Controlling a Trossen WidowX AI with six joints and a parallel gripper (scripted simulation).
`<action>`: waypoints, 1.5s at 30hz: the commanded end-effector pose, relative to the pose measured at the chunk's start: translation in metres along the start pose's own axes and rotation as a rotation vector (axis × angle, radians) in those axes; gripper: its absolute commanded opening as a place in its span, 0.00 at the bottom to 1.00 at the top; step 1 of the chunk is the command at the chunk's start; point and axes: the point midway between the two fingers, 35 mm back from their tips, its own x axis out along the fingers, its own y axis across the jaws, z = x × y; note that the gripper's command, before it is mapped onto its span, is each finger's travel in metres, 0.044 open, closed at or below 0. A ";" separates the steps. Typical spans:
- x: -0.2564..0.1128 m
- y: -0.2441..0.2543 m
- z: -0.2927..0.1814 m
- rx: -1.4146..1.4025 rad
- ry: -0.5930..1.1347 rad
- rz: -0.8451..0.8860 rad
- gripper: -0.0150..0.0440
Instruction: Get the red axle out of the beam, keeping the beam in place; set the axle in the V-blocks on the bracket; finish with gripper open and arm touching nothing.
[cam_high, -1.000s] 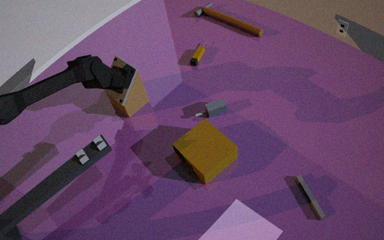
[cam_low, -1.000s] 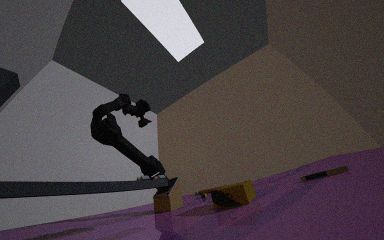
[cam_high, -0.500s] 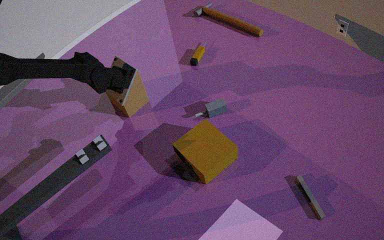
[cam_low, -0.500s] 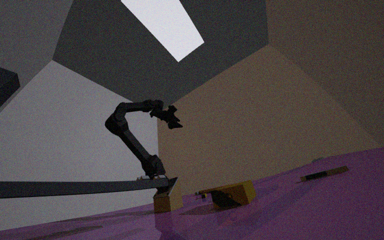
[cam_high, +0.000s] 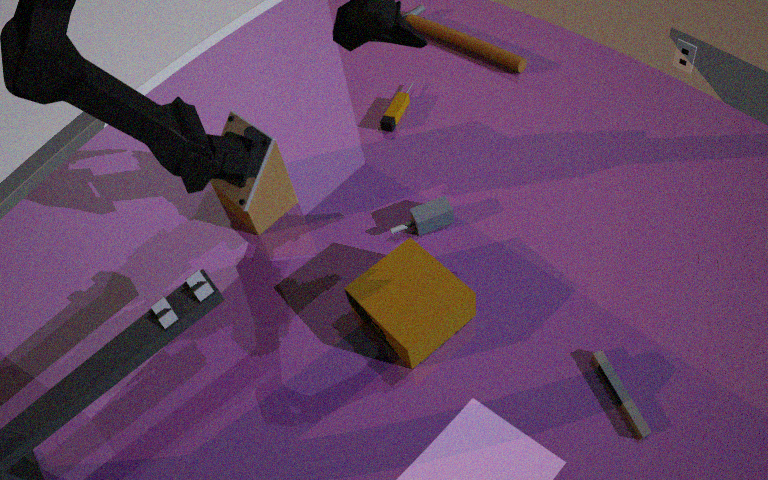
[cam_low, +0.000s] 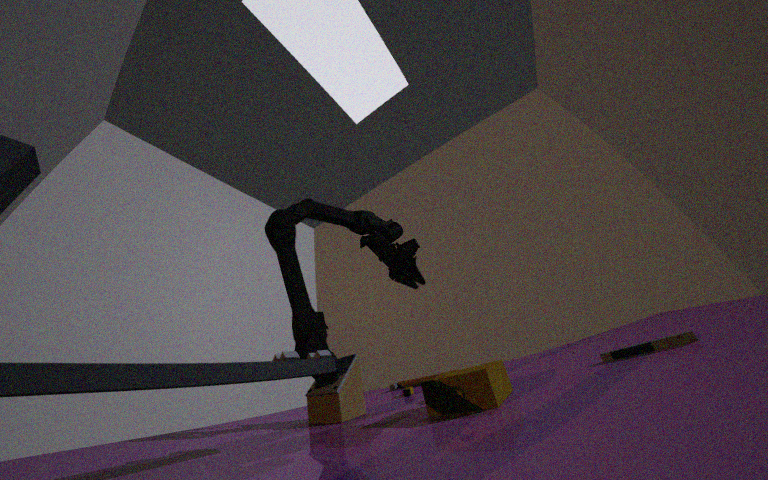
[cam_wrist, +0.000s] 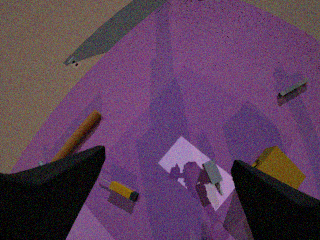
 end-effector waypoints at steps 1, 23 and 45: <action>0.058 -0.039 -0.020 -0.190 0.209 -0.099 1.00; 0.157 -0.107 -0.097 -0.530 0.629 -0.081 1.00; 0.188 -0.116 -0.118 -0.530 0.630 -0.082 1.00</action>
